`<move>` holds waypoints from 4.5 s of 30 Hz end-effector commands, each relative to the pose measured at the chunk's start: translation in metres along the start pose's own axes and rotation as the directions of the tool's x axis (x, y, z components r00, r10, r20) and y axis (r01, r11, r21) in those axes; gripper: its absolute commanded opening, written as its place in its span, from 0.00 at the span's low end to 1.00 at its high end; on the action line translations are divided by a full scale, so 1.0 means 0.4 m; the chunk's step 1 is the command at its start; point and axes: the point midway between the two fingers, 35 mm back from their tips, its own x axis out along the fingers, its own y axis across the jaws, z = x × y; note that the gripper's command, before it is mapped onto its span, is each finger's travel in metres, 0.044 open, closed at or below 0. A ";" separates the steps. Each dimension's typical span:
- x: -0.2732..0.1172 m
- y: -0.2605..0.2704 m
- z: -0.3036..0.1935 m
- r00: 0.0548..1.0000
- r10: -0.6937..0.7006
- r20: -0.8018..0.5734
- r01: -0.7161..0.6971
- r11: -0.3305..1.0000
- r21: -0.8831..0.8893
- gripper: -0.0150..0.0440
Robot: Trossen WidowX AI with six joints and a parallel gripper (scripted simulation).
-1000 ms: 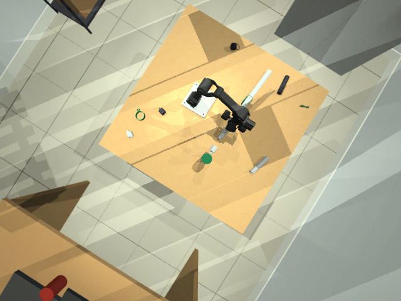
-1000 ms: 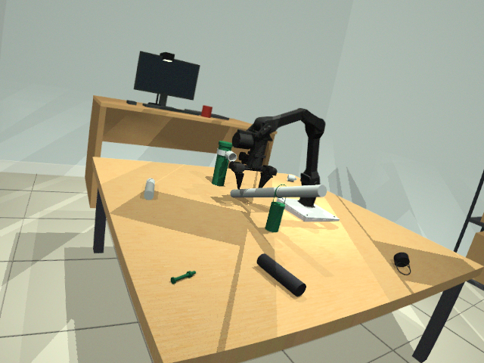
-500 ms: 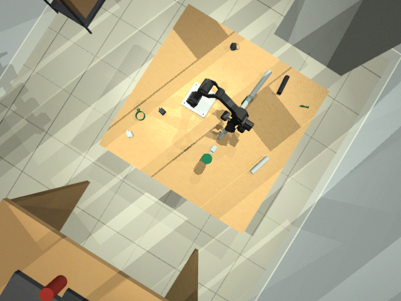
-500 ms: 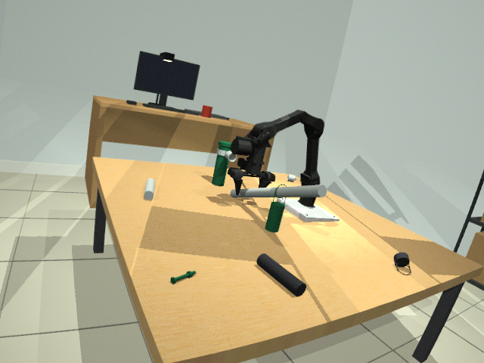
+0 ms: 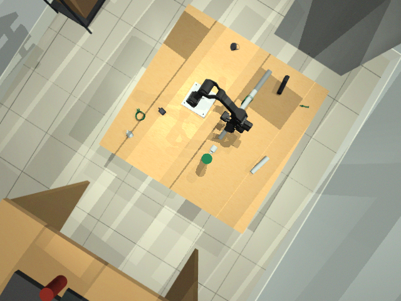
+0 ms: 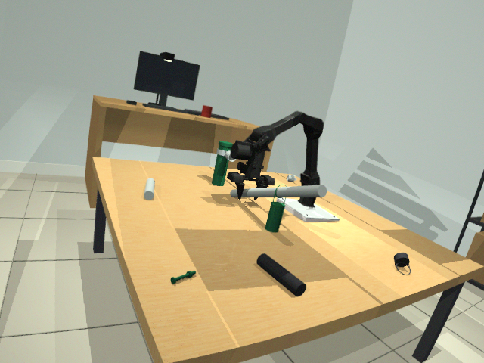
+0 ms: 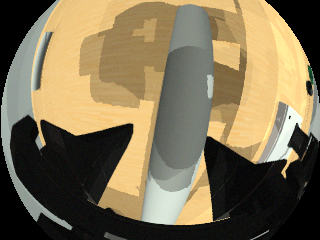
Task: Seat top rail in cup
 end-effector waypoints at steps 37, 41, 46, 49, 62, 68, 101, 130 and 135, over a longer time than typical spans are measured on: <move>-0.212 -0.010 0.128 0.925 -0.005 0.381 -0.002 1.000 0.018 0.25; -0.212 -0.010 0.128 0.925 -0.005 0.381 -0.002 1.000 0.018 0.25; -0.208 -0.011 0.126 0.927 -0.008 0.376 0.001 1.000 0.019 0.25; -0.195 -0.013 0.121 0.932 -0.018 0.362 0.012 1.000 0.020 0.25; -0.202 -0.012 0.123 0.932 -0.018 0.362 0.012 1.000 0.020 0.25; -0.209 -0.010 0.125 0.932 -0.018 0.362 0.012 1.000 0.020 0.25; -0.215 -0.010 0.181 0.933 -0.031 0.359 0.027 1.000 0.016 0.25; -0.215 -0.010 0.182 0.933 -0.031 0.359 0.027 1.000 0.016 0.25; -0.215 -0.010 0.182 0.933 -0.031 0.359 0.027 1.000 0.016 0.25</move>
